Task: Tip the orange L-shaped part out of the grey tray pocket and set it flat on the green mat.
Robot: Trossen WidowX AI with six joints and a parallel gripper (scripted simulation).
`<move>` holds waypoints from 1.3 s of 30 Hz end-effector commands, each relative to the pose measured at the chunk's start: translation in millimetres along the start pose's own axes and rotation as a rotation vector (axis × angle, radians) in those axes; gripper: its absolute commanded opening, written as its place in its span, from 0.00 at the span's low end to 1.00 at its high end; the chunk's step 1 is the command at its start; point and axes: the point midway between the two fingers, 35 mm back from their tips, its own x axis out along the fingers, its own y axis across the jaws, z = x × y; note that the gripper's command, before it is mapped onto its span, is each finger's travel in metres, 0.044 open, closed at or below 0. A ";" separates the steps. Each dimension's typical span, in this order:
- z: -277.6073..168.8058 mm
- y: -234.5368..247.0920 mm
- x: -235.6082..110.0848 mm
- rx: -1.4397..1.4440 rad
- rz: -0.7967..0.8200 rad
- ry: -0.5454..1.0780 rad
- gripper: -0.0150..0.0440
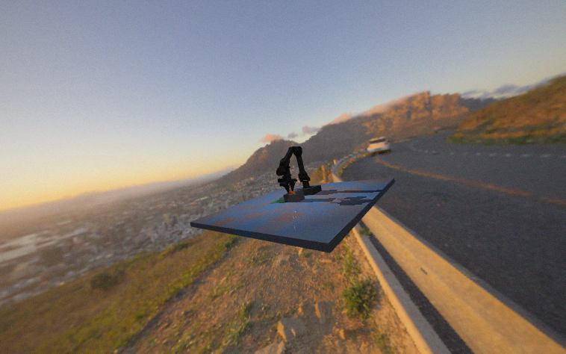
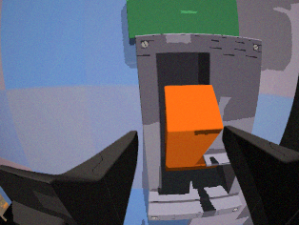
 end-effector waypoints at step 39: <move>0.1 -1.7 1.1 0.001 -0.007 -0.001 0.25</move>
